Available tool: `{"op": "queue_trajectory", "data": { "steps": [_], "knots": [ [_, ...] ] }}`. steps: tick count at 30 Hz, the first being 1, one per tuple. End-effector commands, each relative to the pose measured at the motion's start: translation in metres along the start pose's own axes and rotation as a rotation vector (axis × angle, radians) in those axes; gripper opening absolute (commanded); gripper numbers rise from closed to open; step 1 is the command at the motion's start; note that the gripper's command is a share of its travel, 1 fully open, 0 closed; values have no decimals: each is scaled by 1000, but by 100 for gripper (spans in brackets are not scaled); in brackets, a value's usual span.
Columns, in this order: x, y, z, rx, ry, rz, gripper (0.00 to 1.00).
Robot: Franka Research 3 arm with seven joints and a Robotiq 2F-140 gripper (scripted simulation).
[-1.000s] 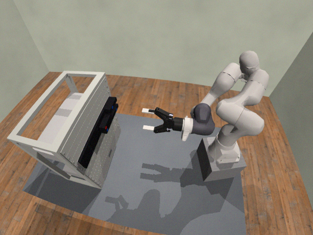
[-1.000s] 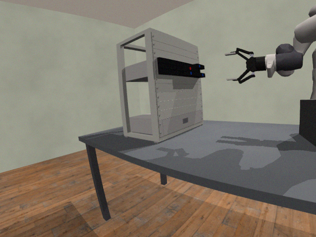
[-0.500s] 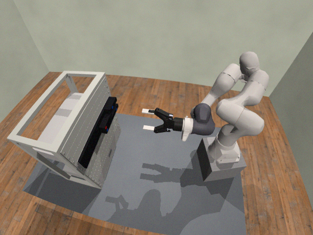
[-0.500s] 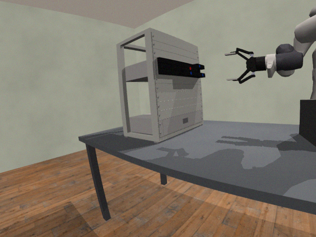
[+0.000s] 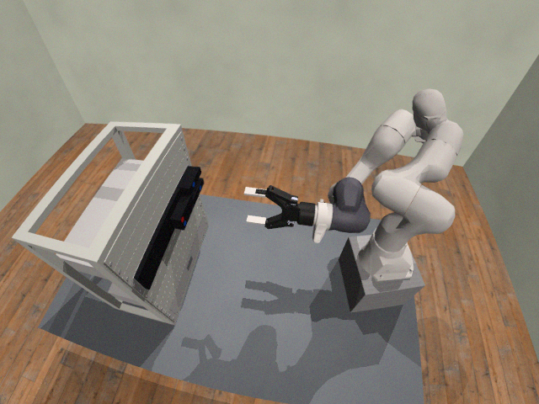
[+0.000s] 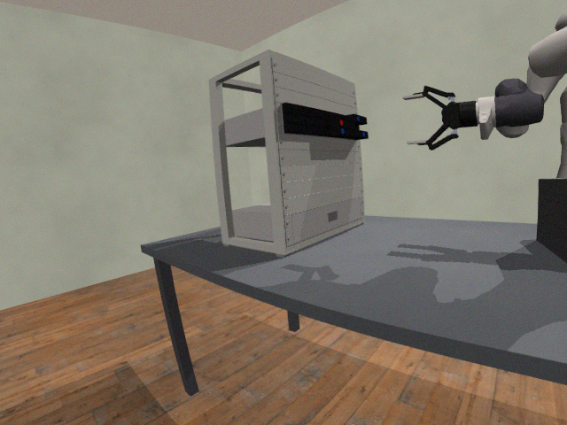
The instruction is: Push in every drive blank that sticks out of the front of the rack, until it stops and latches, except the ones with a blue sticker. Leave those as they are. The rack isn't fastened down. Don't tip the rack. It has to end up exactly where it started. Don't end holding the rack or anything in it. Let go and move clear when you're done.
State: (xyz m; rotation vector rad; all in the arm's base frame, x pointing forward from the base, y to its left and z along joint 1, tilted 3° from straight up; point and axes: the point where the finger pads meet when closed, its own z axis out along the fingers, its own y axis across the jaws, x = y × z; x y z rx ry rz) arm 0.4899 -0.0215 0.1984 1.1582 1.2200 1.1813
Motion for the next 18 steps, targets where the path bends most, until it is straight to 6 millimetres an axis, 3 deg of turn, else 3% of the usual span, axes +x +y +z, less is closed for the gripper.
{"op": "queue_trajectory", "data": {
  "steps": [1, 10, 18],
  "knots": [
    [0, -1, -1, 5, -2, -4, 100],
    [2, -2, 4, 6, -2, -4, 100],
    [13, -3, 26, 6, -2, -4, 100]
  ]
}}
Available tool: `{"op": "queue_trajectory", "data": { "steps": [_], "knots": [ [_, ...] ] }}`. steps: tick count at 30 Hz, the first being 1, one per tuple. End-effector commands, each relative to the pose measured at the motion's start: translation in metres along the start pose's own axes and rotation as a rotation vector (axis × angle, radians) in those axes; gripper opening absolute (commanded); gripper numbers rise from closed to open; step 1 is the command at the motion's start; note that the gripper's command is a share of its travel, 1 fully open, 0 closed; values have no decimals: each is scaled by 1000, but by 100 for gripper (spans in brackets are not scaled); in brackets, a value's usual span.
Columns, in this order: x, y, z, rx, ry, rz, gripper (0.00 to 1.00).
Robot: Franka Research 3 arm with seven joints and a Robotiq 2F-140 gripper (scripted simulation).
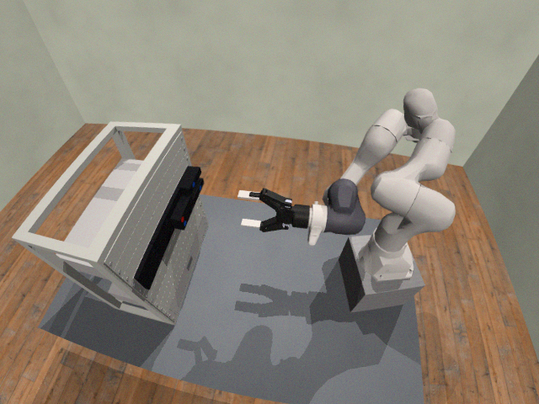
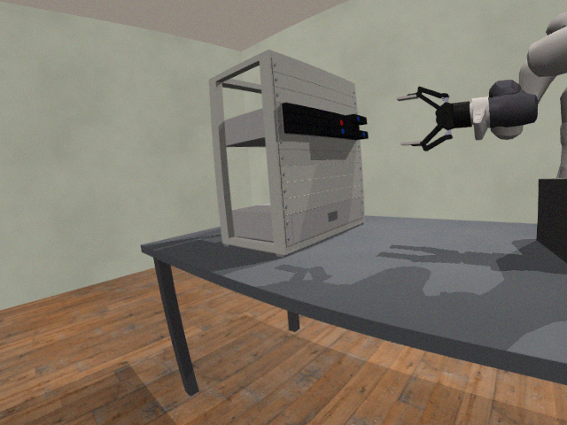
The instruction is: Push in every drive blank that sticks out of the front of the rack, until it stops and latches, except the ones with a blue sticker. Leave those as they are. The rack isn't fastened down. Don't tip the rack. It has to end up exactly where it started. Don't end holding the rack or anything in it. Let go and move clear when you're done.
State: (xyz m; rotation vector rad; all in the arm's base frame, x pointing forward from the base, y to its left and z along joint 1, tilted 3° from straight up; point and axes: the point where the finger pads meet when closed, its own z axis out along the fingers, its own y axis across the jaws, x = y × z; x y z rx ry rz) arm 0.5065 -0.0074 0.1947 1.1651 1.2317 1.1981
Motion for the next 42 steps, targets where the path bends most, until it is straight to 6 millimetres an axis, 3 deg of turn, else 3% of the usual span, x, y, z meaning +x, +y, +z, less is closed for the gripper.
{"op": "queue_trajectory", "data": {
  "steps": [1, 6, 8, 23, 32, 42],
  "knots": [
    [1, 0, 14, -1, -18, -17, 100],
    [13, -2, 38, -1, -18, -17, 100],
    [13, -2, 38, -1, -18, -17, 100],
    [49, -8, 115, -1, -18, -17, 100],
    [56, -9, 128, -1, -18, -17, 100],
    [56, -9, 129, -1, -18, -17, 100]
  ]
}}
